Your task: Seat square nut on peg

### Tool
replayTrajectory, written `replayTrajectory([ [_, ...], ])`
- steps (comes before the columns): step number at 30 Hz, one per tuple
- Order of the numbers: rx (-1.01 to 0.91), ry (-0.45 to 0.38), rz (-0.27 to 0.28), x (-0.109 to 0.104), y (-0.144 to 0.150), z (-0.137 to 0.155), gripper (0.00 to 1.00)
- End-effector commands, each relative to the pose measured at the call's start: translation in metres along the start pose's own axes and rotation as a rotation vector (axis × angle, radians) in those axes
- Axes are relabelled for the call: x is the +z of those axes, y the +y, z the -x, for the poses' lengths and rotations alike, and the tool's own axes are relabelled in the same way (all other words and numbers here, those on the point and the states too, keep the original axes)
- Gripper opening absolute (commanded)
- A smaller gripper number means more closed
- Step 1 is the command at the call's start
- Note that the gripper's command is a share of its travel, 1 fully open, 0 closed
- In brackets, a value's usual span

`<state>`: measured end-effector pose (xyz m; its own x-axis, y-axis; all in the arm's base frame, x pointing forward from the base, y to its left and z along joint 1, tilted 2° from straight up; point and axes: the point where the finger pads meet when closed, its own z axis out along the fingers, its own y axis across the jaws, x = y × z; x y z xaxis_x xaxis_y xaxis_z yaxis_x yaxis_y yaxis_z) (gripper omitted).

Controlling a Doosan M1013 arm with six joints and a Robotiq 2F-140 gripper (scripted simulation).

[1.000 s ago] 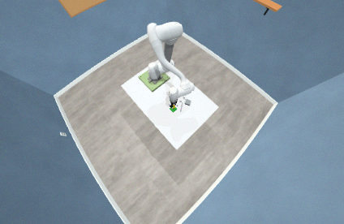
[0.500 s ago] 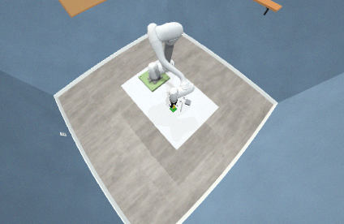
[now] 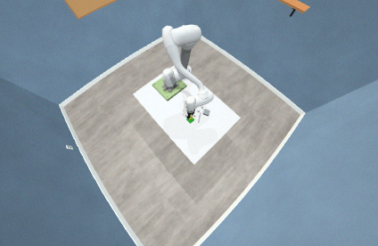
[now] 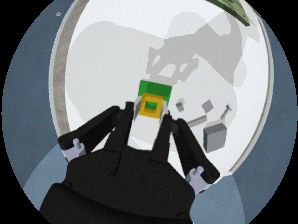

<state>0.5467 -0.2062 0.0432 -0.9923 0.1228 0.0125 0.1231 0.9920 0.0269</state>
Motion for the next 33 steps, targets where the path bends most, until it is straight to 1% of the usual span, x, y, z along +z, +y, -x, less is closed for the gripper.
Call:
replayTrajectory([
  [1,0.0,0.0,0.0,0.003,0.0,0.0,0.0],
  [4,0.0,0.0,0.0,0.016,0.0,0.0,0.0],
  [6,0.0,0.0,0.0,0.016,0.0,0.0,0.0],
  [9,0.0,0.0,0.0,0.033,0.0,-0.001,0.0],
  [12,0.0,0.0,0.0,0.043,0.0,-0.002,0.0],
  [33,0.0,0.0,0.0,0.044,0.001,-0.002,0.0],
])
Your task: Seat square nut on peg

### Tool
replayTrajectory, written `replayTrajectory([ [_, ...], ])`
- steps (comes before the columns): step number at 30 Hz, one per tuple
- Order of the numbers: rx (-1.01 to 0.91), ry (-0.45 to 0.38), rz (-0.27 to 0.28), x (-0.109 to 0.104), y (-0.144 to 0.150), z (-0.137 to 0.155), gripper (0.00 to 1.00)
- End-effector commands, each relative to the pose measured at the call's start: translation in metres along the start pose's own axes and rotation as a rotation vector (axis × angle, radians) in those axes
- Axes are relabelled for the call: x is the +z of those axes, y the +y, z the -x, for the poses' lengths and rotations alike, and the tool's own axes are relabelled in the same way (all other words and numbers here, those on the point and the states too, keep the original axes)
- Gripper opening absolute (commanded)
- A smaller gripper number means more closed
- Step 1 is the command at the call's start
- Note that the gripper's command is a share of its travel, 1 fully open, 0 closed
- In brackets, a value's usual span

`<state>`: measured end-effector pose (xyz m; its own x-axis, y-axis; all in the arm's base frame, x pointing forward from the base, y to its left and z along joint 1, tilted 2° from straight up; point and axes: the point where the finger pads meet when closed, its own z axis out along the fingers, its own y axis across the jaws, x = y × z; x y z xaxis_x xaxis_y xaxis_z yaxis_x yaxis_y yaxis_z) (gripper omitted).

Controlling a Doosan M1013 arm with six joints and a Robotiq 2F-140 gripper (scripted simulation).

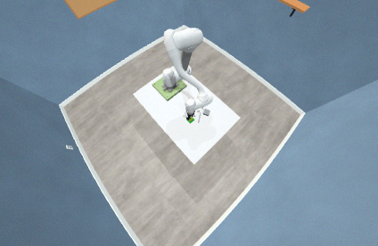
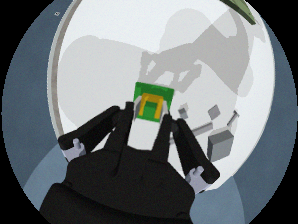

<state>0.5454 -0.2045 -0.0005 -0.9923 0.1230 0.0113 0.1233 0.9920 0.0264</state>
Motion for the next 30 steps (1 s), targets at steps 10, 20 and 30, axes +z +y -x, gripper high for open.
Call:
replayTrajectory([
  [10,0.0,0.001,0.0,0.0,0.0,-0.001,1.0],
  [20,0.0,0.001,0.0,0.0,0.0,-0.001,1.0],
  [30,0.0,0.001,0.001,-0.04,-0.001,0.004,1.0],
])
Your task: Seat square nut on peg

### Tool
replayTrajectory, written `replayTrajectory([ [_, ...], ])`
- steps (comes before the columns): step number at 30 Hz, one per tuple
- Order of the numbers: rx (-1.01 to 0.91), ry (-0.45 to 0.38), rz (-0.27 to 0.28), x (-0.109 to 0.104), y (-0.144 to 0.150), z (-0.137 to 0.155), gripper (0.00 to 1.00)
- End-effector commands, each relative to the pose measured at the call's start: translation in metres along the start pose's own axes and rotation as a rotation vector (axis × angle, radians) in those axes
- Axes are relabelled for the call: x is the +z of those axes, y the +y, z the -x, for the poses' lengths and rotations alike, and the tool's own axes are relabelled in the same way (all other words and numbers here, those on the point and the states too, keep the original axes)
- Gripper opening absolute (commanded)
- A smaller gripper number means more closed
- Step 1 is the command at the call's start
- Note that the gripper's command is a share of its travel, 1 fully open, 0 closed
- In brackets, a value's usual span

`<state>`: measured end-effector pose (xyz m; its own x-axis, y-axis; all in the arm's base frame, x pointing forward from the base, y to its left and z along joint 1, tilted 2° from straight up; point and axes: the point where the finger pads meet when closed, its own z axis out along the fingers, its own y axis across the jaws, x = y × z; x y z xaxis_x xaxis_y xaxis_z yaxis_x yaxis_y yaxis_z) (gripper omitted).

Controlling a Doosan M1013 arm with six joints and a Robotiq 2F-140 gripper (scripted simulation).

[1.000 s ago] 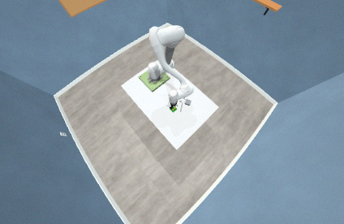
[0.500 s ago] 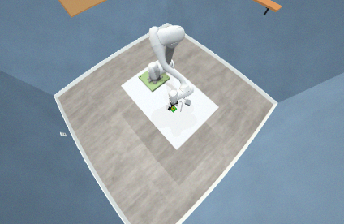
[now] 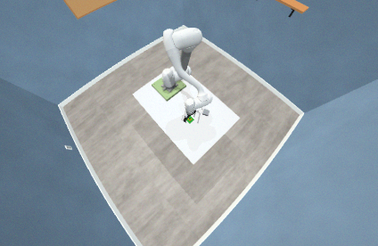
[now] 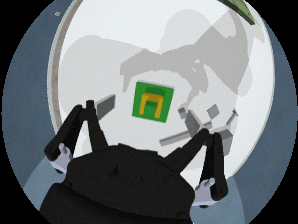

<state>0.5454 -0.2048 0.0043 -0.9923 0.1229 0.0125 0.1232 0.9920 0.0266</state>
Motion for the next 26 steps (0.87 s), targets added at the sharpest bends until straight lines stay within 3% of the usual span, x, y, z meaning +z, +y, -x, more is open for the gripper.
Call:
replayTrajectory([
  [1,0.0,0.0,0.001,-0.061,-0.002,0.005,1.0],
  [9,0.0,0.0,0.0,-0.158,0.0,0.001,1.0],
  [26,0.0,0.0,0.0,-0.158,0.0,0.001,1.0],
])
